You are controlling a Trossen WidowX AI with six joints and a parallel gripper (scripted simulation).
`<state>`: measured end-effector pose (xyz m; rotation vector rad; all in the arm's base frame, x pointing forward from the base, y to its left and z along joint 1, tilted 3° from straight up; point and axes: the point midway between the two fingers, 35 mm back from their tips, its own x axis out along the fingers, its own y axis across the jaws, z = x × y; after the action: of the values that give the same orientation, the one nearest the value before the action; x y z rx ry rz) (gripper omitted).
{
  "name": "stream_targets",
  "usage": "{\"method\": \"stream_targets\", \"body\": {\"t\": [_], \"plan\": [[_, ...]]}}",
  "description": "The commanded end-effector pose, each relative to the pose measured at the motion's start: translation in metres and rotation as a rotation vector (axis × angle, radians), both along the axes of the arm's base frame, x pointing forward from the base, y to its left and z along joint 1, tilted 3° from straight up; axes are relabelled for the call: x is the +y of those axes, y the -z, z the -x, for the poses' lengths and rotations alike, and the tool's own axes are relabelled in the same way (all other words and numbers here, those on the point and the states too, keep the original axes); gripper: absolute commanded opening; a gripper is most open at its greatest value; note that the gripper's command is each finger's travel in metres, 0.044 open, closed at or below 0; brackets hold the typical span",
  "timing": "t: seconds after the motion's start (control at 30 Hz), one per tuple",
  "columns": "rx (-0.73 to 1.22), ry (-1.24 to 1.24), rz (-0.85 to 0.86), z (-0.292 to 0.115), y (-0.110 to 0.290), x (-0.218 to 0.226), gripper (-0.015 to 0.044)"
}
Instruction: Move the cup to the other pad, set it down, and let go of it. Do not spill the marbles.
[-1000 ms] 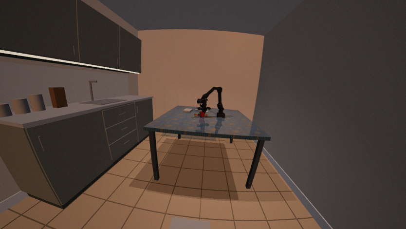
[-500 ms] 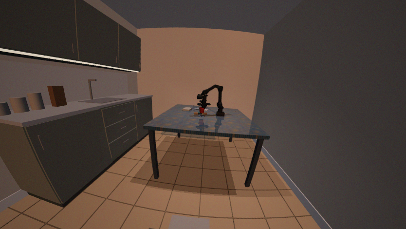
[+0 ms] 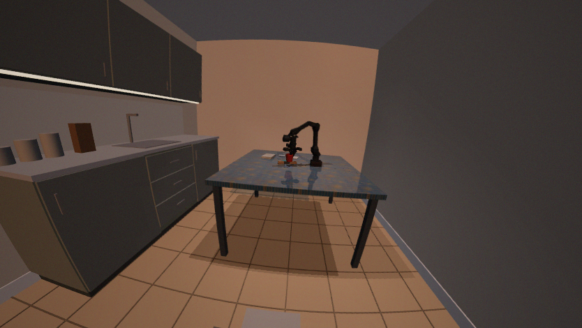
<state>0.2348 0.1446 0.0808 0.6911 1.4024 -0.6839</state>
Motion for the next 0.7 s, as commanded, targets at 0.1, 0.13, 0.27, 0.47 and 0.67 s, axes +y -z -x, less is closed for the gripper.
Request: {"method": "stream_targets", "body": {"t": [0.1, 0.13, 0.27, 0.47, 0.67], "plan": [[0.0, 0.0, 0.0, 0.0, 0.0, 0.0, 0.0], [0.0, 0.0, 0.0, 0.0, 0.0, 0.0, 0.0], [-0.001, 0.0, 0.001, -0.002, 0.0, -0.004, 0.0], [-0.002, 0.002, 0.003, -0.006, -0.001, -0.015, 0.0], [-0.004, 0.003, 0.004, -0.011, -0.002, -0.027, 0.0]]}}
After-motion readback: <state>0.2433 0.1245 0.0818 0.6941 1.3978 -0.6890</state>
